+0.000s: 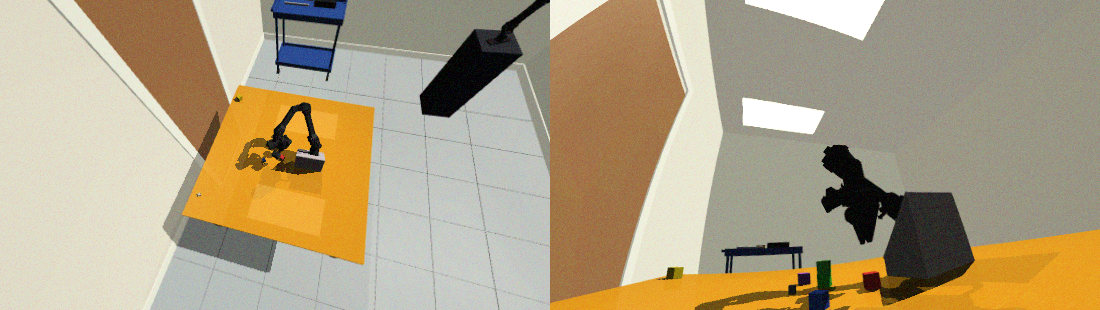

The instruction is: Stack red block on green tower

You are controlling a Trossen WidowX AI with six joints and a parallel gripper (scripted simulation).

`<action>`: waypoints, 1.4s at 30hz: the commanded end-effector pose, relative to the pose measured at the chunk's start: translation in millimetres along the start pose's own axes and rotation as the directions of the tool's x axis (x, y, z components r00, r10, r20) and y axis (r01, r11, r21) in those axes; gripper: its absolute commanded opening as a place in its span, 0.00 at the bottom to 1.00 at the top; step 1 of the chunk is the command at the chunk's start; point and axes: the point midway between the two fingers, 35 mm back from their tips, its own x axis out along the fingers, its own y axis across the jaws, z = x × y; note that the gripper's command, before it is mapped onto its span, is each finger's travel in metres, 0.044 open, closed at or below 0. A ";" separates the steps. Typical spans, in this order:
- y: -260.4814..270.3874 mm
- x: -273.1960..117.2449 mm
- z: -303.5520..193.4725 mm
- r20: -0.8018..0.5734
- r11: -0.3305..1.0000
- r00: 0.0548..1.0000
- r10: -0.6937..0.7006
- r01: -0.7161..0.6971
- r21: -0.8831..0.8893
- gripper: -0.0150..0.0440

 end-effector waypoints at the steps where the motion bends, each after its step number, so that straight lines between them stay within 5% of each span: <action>1: -1.0 0.8 -1.4 0.021 0.999 1.000 -0.022 0.022 -0.031 1.00; 14: -1.9 45.4 1.3 0.022 0.999 0.999 -0.023 0.024 -0.031 1.00; 42: -1.6 78.6 0.9 0.023 0.999 0.999 -0.024 0.025 -0.031 1.00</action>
